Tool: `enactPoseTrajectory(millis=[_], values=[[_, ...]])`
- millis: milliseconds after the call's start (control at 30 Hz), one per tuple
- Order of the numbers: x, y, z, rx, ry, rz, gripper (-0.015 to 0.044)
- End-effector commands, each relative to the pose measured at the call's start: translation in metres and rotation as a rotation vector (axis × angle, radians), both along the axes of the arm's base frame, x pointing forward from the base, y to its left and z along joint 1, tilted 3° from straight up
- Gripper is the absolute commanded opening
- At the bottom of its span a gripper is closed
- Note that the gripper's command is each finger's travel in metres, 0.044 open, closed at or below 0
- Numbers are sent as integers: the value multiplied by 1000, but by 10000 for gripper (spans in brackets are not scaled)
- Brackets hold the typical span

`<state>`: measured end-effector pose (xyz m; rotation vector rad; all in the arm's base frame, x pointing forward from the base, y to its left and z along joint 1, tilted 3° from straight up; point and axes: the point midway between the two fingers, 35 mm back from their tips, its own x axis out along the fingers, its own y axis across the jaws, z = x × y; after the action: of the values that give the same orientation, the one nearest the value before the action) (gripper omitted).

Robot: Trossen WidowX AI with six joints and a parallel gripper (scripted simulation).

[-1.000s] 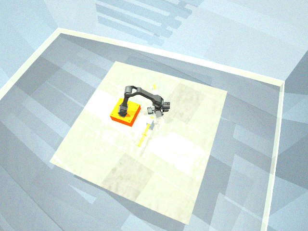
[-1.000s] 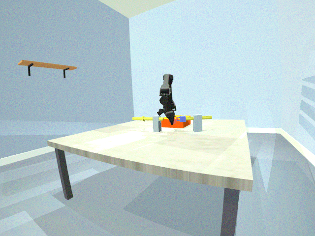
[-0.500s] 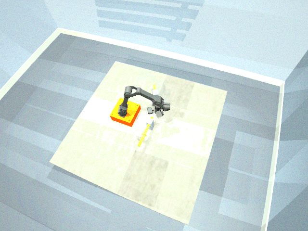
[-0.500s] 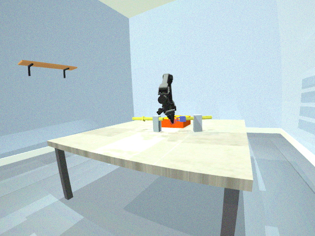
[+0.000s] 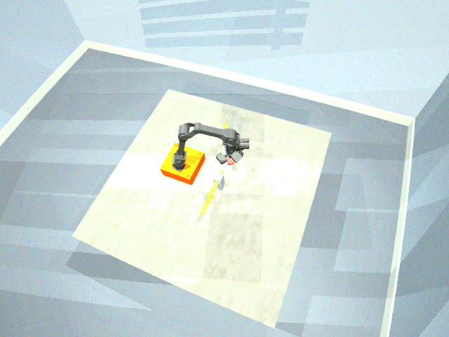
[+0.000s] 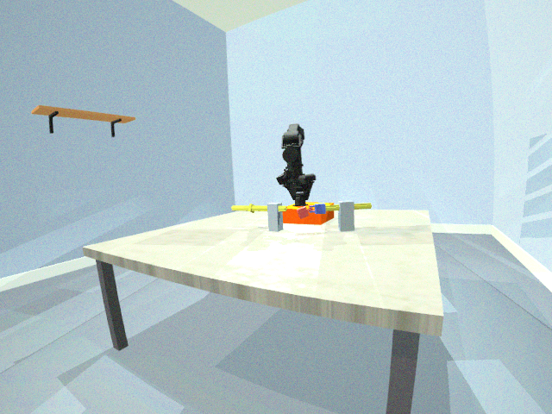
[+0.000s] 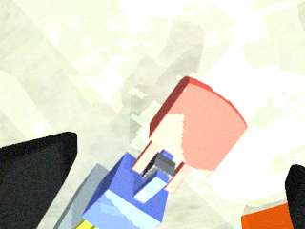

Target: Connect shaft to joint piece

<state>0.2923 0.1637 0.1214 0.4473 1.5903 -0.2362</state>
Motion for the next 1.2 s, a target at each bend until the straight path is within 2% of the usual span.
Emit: enactPoseTrajectory(millis=[0, 433, 667, 833, 1033, 1167], values=[[-2, 0, 24, -26, -48, 146, 440], [-17, -5, 81, -108, -135, 519, 440], [-16, -5, 79, -108, -135, 519, 440], [3, -27, 37, -111, -135, 519, 440], [3, -28, 35, -110, -134, 513, 440], [4, -28, 32, -93, -117, 405, 440]])
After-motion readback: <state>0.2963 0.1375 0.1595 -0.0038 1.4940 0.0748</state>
